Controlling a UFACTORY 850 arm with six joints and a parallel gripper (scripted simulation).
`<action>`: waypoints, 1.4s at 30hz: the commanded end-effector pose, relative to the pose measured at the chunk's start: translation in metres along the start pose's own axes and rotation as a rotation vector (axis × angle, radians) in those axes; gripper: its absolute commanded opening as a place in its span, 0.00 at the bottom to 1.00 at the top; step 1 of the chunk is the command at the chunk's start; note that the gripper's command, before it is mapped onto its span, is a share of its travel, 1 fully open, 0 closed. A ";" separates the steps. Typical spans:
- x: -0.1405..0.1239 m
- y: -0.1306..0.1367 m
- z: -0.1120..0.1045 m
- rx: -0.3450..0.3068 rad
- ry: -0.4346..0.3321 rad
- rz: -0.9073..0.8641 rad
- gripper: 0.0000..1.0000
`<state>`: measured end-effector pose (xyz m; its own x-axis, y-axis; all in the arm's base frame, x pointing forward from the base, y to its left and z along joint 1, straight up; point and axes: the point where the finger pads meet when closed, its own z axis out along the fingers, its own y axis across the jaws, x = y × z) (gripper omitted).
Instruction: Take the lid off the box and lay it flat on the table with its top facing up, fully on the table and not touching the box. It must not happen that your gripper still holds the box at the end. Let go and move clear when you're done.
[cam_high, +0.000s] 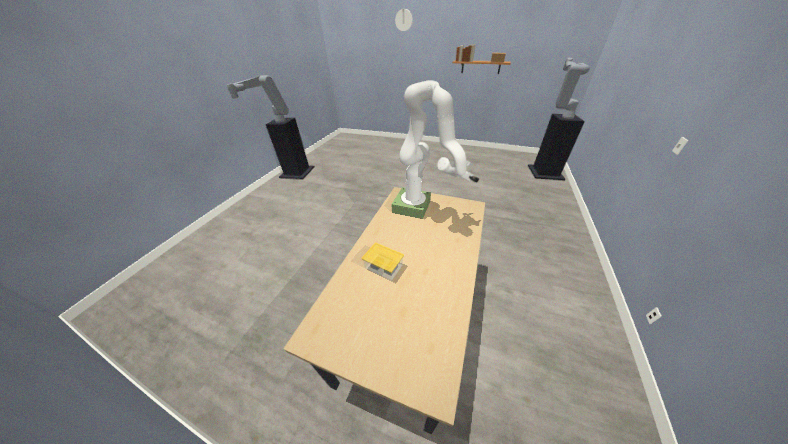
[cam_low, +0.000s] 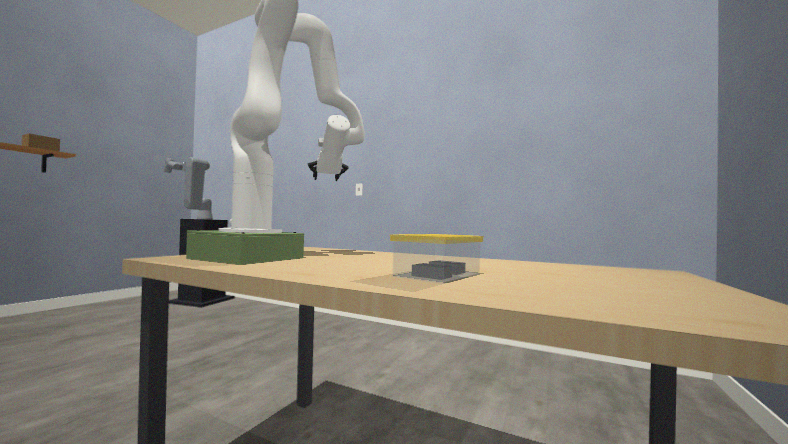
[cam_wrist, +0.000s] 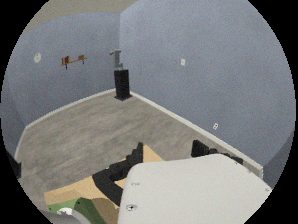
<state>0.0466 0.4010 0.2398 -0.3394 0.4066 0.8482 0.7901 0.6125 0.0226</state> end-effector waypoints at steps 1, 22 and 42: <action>0.001 0.001 0.000 -0.001 0.001 -0.001 1.00; -0.002 0.011 -0.002 -0.032 0.006 0.050 1.00; -0.083 0.157 -0.077 -0.532 0.173 0.834 1.00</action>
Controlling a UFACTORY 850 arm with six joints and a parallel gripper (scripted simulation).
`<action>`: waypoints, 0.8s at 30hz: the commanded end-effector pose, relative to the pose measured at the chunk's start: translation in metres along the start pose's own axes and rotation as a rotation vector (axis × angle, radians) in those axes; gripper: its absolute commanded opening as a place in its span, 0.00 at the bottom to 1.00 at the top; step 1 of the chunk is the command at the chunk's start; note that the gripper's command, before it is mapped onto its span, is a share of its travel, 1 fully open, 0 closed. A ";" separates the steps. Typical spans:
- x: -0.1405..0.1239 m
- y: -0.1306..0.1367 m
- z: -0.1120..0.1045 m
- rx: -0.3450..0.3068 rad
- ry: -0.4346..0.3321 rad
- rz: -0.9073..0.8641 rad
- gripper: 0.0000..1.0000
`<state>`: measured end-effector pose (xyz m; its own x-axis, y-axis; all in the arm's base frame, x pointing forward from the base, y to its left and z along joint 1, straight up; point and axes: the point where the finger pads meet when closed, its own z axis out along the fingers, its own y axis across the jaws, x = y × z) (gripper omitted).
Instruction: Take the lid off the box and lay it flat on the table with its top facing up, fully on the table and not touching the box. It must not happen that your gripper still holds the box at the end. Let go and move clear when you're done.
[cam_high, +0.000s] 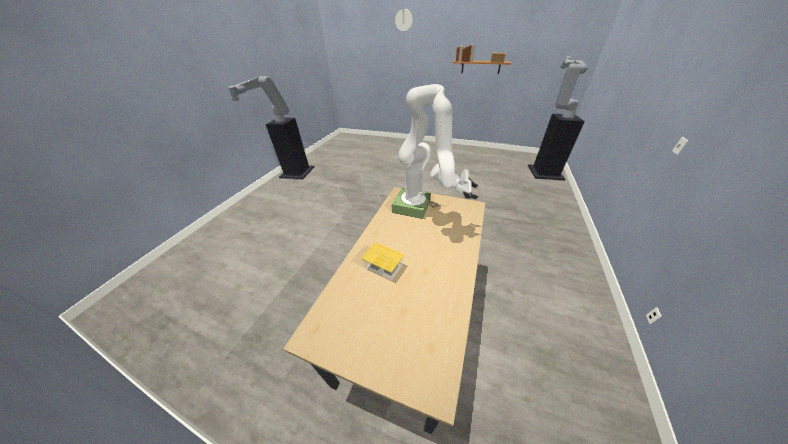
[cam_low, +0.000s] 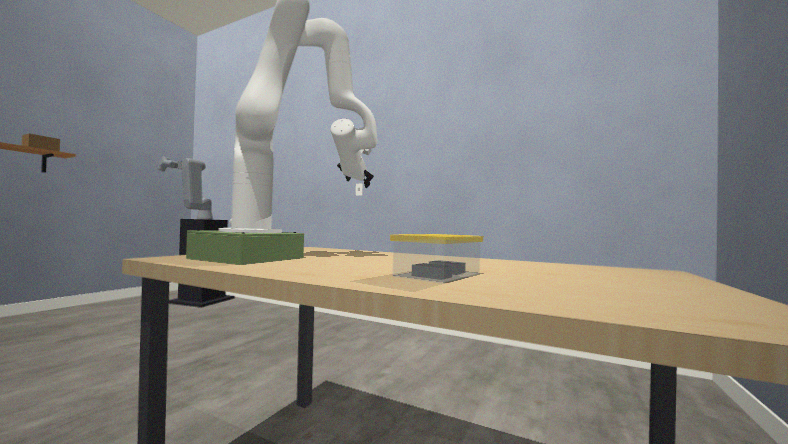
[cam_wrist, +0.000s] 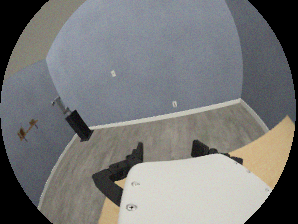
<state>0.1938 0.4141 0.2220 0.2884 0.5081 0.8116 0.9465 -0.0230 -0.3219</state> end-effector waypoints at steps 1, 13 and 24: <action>0.005 0.045 -0.004 -0.137 0.059 0.218 1.00; -0.004 0.142 -0.040 -0.375 0.218 0.617 1.00; -0.037 0.235 -0.099 -0.613 0.442 1.020 1.00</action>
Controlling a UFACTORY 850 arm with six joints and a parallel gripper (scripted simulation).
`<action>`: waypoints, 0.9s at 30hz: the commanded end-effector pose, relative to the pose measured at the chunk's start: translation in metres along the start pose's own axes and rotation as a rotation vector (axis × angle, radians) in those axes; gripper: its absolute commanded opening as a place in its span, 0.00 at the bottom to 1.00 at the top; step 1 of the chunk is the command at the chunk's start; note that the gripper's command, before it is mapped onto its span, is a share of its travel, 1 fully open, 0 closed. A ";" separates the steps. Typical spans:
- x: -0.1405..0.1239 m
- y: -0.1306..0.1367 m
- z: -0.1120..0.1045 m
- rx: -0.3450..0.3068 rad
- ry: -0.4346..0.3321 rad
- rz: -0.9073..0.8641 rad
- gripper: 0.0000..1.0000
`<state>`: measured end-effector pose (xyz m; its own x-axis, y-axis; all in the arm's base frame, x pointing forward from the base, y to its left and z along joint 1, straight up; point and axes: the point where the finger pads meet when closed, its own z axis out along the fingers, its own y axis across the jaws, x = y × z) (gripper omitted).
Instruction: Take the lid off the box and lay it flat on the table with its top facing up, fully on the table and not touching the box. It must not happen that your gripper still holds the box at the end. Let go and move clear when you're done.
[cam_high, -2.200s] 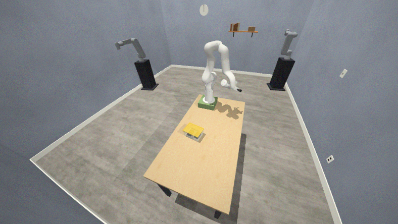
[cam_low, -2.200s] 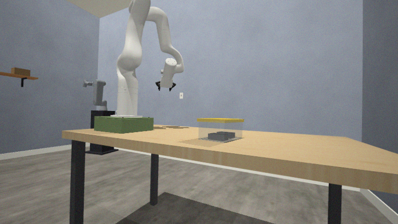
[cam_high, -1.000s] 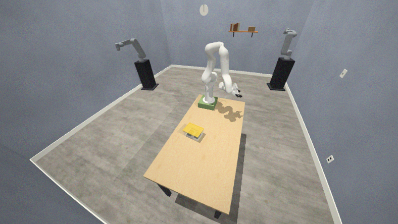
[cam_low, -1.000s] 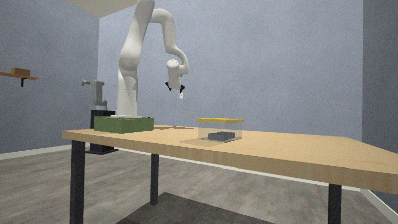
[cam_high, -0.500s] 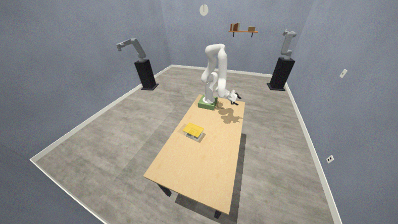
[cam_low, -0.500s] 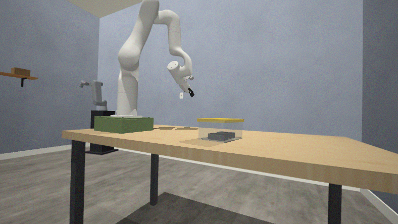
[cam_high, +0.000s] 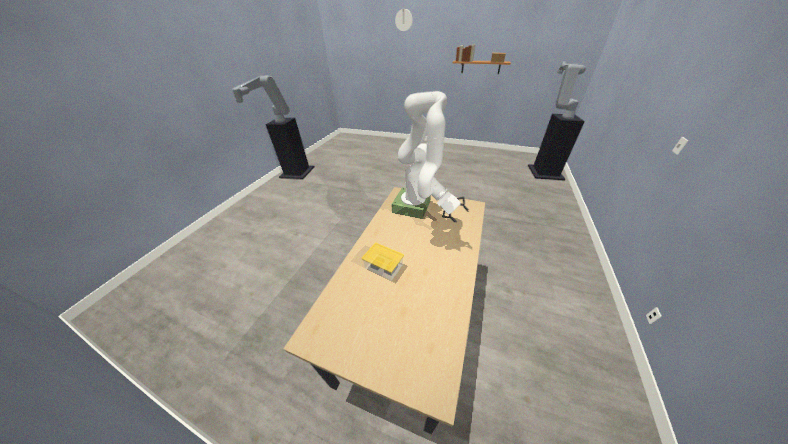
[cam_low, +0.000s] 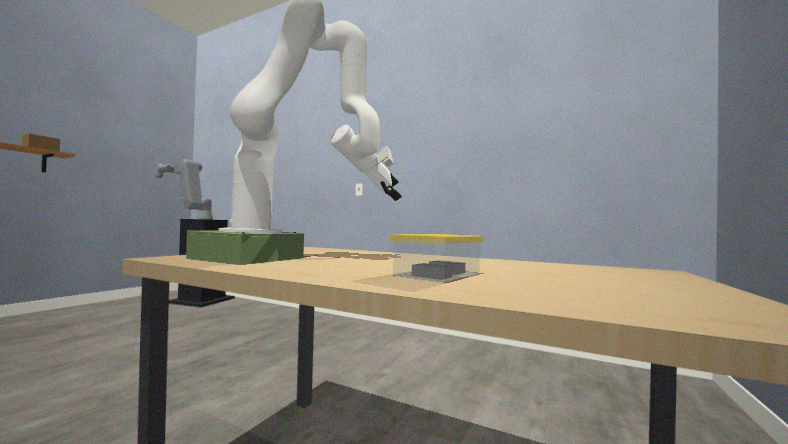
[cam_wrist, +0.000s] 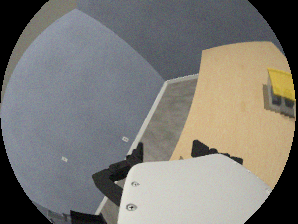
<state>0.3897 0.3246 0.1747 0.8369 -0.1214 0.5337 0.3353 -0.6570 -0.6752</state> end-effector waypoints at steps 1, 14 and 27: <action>0.022 0.030 0.003 -0.093 0.090 0.173 1.00; 0.080 0.164 -0.037 -0.302 0.410 0.662 1.00; 0.097 0.271 -0.097 -0.446 0.757 1.076 1.00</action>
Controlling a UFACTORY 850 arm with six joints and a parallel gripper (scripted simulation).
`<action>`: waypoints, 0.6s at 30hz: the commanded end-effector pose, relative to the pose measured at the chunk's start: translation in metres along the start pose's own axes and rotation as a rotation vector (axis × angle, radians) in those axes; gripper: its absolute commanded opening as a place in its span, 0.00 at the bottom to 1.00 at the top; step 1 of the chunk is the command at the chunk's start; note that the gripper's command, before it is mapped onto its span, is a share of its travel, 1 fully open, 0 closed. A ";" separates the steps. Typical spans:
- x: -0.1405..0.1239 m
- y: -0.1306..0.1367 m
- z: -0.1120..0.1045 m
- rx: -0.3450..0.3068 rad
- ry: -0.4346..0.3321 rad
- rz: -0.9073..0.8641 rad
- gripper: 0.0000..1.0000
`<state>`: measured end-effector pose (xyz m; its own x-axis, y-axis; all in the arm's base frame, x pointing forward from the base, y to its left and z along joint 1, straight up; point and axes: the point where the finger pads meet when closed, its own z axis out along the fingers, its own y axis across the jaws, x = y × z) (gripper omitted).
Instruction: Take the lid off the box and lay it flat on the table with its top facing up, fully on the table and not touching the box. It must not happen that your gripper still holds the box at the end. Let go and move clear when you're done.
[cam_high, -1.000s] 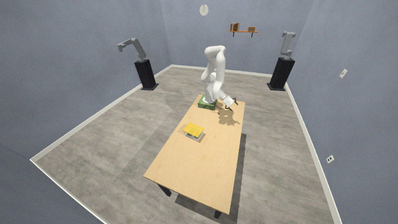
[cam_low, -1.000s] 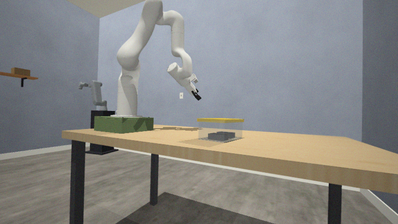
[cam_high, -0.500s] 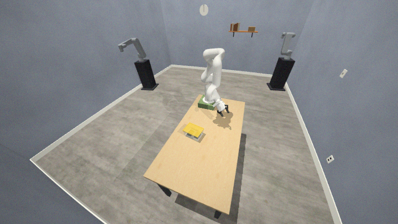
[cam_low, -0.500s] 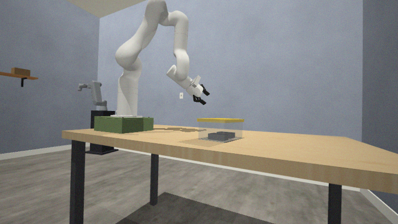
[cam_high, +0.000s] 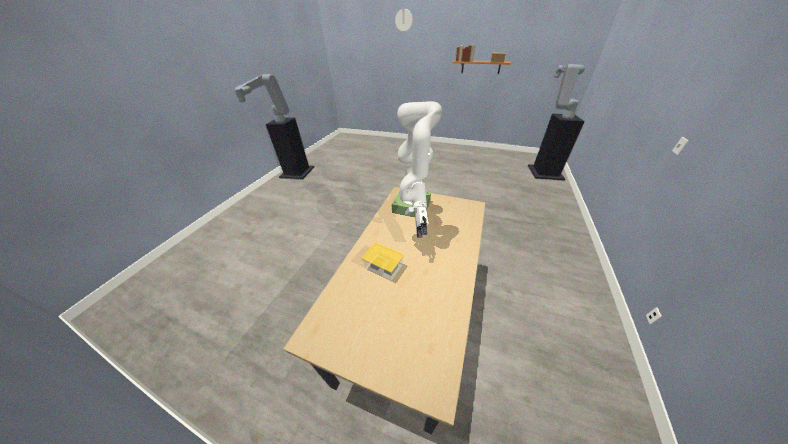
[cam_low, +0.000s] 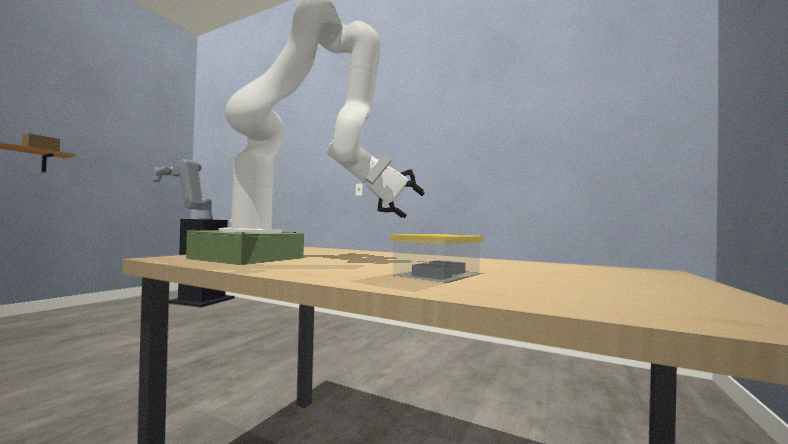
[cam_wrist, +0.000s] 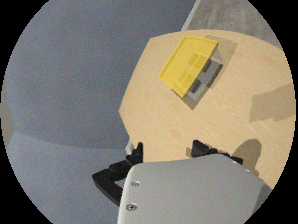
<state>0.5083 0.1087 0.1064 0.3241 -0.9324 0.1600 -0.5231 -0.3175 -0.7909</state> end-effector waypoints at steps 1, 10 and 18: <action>0.066 0.031 0.009 -0.053 0.168 0.216 1.00; 0.121 0.069 0.003 -0.095 0.382 0.477 1.00; 0.138 0.082 -0.002 -0.101 0.445 0.549 1.00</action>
<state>0.5074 -0.0384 0.0665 -0.3133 -0.9497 0.0029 -0.6032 0.1966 -0.7730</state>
